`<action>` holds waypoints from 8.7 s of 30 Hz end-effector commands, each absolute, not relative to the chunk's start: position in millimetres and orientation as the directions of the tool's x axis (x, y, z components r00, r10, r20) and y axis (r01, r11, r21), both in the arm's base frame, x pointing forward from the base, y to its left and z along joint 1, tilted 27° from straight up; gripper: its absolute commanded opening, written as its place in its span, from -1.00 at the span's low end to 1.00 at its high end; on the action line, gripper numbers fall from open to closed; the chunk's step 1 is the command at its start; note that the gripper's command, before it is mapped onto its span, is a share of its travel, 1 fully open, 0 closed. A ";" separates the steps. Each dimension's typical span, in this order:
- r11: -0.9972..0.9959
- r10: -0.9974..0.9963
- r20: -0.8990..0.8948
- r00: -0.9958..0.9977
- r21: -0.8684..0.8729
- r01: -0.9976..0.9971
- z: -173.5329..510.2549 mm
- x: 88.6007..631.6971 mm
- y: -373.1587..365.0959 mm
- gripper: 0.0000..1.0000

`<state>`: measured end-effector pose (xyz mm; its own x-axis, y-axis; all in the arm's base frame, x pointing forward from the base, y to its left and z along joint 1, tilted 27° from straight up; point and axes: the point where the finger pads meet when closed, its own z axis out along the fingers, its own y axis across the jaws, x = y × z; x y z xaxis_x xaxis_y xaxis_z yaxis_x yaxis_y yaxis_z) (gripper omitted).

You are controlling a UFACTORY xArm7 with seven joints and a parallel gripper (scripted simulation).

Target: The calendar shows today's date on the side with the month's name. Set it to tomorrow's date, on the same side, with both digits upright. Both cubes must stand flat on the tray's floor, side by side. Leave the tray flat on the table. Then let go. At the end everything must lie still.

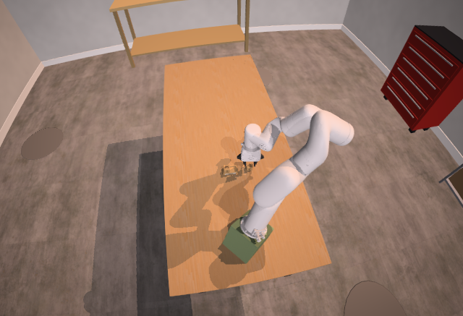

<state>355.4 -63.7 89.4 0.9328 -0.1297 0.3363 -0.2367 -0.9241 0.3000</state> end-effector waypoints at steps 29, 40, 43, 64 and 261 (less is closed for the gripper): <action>-0.924 -0.129 0.338 0.932 0.299 -0.236 90.2 356.2 -63.1 -0.01; -0.924 -0.129 0.338 0.932 0.299 -0.236 101.1 352.9 -58.8 -0.01; -0.924 -0.129 0.338 0.932 0.299 -0.236 110.4 350.0 -55.0 -0.01; -0.922 -0.120 0.366 0.923 0.303 -0.240 132.6 343.5 -47.7 -0.01; -0.924 0.220 0.925 0.310 0.299 -0.236 57.0 349.6 -72.2 -0.01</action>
<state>349.5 -72.6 56.8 0.3107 0.2204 0.9246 -0.2366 -0.9242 0.2998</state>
